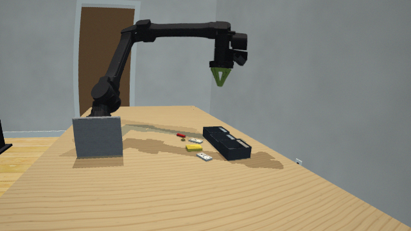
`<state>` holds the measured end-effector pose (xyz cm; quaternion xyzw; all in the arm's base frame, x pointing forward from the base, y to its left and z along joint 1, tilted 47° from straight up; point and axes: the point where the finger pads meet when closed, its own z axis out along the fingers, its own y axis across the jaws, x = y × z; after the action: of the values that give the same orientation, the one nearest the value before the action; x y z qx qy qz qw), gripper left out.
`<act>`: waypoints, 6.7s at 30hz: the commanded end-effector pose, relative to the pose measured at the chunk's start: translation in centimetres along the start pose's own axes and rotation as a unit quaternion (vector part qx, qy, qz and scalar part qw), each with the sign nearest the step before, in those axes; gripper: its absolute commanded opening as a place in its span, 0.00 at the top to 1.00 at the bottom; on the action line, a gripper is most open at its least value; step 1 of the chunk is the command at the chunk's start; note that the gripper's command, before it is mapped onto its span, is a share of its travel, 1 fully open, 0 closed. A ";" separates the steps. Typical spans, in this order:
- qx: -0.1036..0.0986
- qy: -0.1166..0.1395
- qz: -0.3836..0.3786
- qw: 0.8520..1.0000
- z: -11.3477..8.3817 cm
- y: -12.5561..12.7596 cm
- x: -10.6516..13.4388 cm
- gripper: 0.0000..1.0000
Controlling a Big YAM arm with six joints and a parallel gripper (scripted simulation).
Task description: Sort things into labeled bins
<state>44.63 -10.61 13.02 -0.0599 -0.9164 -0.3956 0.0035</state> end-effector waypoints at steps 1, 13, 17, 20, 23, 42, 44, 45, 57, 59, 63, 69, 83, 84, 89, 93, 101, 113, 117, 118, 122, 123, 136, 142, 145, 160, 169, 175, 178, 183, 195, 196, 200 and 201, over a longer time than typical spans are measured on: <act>-0.002 0.010 -0.005 1.000 0.8 0.1 0.0 0.92; 0.000 0.007 -0.007 1.000 0.9 -0.1 -0.2 0.92; 0.000 0.006 -0.008 1.000 0.9 -0.1 -0.2 0.92; 0.001 0.005 -0.008 1.000 0.9 -0.1 -0.3 0.92; 0.001 0.005 -0.008 1.000 0.9 -0.1 -0.3 0.92; -0.006 0.006 0.265 0.964 8.8 3.1 8.5 0.77; -0.007 0.011 0.312 0.950 10.0 3.4 9.6 0.77; -0.008 0.011 0.326 0.945 10.6 3.5 10.2 0.77; 0.002 -0.004 0.423 0.906 14.2 4.9 13.7 0.77; 0.002 -0.004 0.423 0.906 14.2 4.9 13.7 0.77; 0.000 -0.007 0.432 0.902 13.8 3.9 12.9 0.77; -0.003 -0.013 0.435 0.900 13.3 3.5 12.6 0.77; -0.002 -0.009 0.430 0.903 13.5 3.4 12.9 0.77; -0.002 -0.008 0.429 0.903 13.5 3.4 12.9 0.77; -0.002 -0.007 0.430 0.903 13.5 3.3 13.2 0.77; -0.001 -0.005 0.430 0.903 13.6 3.3 13.3 0.77; 0.003 0.005 0.431 0.902 14.9 3.8 13.9 0.77; 0.001 0.006 0.431 0.902 18.9 4.0 14.1 0.77; 0.001 0.006 0.432 0.902 20.4 4.0 14.2 0.77; 0.002 0.006 0.432 0.902 20.5 4.0 14.2 0.77; 0.002 0.006 0.432 0.902 20.7 4.0 14.2 0.77; 0.002 0.006 0.432 0.902 20.8 4.0 14.2 0.77; 0.002 0.007 0.432 0.902 21.8 4.1 14.4 0.77; 0.002 0.007 0.432 0.902 21.8 4.1 14.4 0.77; 0.002 0.007 0.432 0.902 21.8 4.1 14.4 0.77; 0.002 0.007 0.432 0.902 21.8 4.2 14.5 0.96; 0.002 0.007 0.432 0.902 21.9 4.2 14.6 0.96; 0.001 0.005 0.431 0.903 21.8 4.3 14.6 0.96; 0.001 0.005 0.430 0.903 21.8 4.3 14.6 0.96; -0.008 -0.017 0.419 0.908 18.5 4.8 12.7 0.96; -0.006 -0.020 0.417 0.908 15.0 4.7 12.7 0.96; -0.004 -0.013 0.424 0.905 15.1 4.3 12.8 0.96; -0.006 -0.020 0.417 0.909 13.5 4.7 12.7 0.96; -0.006 -0.020 0.418 0.908 13.5 4.7 12.7 0.96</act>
<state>31.30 5.18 5.97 -0.4573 -0.7960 -0.3534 0.1800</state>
